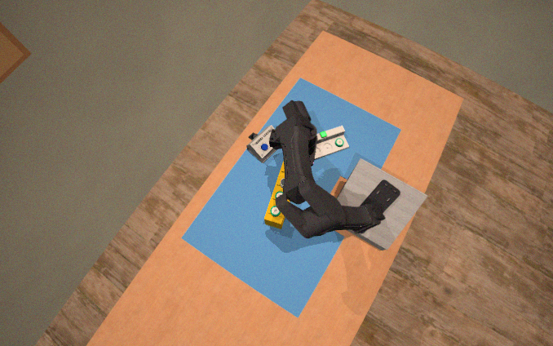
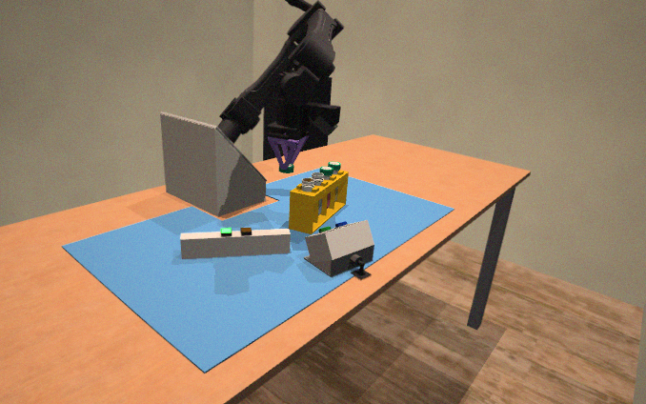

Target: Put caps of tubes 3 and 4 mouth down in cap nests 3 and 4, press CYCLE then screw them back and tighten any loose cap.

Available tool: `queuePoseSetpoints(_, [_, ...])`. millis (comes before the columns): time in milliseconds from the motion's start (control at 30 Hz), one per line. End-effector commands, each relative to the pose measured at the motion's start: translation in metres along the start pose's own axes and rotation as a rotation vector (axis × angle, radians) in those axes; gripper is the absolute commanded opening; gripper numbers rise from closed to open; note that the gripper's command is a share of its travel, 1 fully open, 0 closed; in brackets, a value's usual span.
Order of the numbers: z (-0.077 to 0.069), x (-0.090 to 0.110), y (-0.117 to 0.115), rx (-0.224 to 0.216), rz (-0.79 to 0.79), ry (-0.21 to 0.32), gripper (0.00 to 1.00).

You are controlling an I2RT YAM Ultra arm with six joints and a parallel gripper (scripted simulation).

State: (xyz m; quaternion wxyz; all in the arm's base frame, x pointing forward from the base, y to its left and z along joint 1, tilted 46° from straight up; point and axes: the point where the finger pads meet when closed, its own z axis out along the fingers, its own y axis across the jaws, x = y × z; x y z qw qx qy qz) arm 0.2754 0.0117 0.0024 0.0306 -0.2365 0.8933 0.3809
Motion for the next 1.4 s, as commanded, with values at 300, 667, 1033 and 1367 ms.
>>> queuePoseSetpoints(300, [-0.009, -0.052, 0.075, 0.001, 0.021, -0.037, 0.00])
queuePoseSetpoints(667, [0.000, -0.052, 0.075, 0.001, 0.021, -0.037, 0.00])
queuePoseSetpoints(1033, [0.016, -0.053, 0.075, 0.001, 0.021, -0.037, 0.00])
queuePoseSetpoints(1367, [0.016, -0.053, 0.075, 0.001, 0.021, -0.037, 0.00])
